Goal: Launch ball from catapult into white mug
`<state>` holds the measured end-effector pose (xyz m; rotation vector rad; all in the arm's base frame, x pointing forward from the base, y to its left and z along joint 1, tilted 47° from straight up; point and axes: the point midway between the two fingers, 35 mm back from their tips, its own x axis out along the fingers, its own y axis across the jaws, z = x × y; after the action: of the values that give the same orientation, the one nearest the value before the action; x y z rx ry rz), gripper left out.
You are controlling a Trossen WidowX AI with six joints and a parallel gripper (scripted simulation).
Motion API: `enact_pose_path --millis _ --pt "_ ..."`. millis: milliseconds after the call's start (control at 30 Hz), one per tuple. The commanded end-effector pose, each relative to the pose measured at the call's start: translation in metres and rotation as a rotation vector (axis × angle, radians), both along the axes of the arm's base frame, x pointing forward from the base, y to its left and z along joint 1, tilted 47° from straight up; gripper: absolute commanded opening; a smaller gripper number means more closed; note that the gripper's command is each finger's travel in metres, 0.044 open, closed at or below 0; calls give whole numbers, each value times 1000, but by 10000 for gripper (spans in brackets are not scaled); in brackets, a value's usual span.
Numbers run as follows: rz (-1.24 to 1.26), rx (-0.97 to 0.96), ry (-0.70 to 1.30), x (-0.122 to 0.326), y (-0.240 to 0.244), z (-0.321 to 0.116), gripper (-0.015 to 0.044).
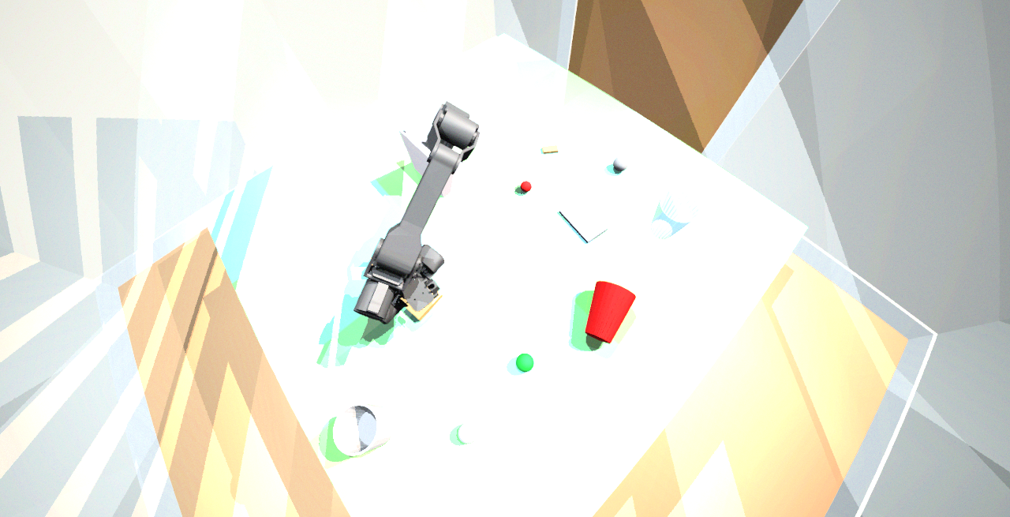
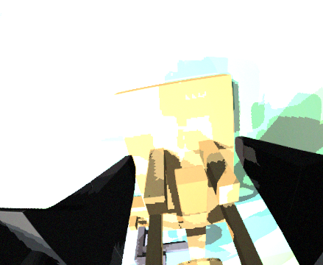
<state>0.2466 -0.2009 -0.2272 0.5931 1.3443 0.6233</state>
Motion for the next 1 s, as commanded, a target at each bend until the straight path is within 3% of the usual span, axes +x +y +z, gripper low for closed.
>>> enact_pose_path --millis 0,233,967 --pt "2 -1 1 0 -8 6 420" --pt "0 -3 4 -13 -71 69 440" --pt "-7 -5 3 -7 -29 29 440"
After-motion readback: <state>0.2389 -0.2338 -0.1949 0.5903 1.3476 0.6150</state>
